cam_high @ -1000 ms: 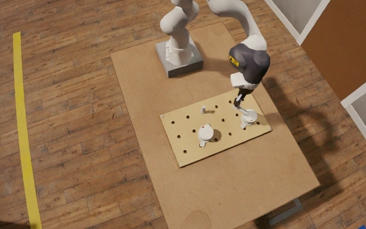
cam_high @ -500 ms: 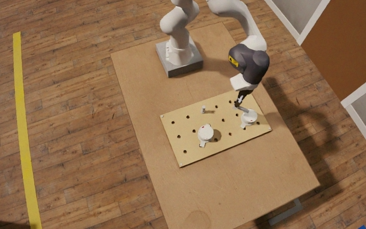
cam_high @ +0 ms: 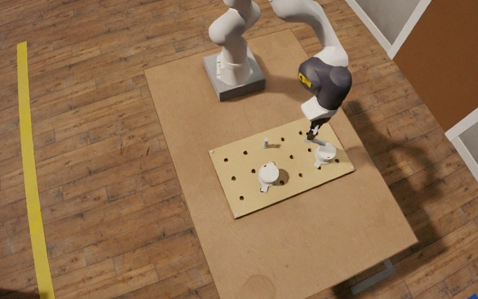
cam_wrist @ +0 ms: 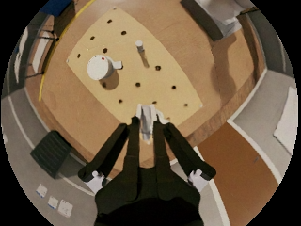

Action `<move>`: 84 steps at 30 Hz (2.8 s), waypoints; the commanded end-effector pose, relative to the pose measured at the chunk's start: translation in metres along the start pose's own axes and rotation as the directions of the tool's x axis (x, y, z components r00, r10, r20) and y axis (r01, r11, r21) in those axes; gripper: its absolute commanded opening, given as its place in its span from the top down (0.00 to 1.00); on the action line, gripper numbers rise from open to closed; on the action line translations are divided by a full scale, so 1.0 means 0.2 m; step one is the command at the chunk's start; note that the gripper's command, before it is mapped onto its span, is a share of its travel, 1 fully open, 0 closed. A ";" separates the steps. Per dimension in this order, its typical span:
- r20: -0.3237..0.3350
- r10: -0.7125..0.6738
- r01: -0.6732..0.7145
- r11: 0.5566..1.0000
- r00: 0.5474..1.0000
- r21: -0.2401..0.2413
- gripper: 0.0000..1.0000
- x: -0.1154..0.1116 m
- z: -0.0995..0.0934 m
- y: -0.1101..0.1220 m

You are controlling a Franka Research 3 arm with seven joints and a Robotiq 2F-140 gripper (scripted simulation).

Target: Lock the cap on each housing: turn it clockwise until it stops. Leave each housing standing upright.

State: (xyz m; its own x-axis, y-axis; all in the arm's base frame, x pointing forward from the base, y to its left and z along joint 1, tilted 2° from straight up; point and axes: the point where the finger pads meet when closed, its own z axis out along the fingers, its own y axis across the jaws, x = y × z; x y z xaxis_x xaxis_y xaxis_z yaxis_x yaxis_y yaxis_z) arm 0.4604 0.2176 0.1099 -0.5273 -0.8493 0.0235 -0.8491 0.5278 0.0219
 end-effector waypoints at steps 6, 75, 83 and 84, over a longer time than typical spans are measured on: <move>0.008 -0.272 0.272 0.962 0.962 0.000 0.90 -0.01 -0.01 -0.01; -0.088 -0.839 0.842 0.540 0.536 -0.014 0.90 0.00 0.00 0.01; -0.237 -0.819 0.841 0.541 0.523 -0.012 0.90 0.00 0.00 0.00; -0.257 -0.814 0.841 0.541 0.521 -0.008 0.90 0.00 0.00 0.00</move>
State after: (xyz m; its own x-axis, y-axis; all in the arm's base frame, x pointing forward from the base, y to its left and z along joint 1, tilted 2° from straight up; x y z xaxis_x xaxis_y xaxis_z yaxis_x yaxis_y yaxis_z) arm 0.4586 0.2200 0.1091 0.4986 -0.8500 0.1697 -0.8659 -0.4973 0.0534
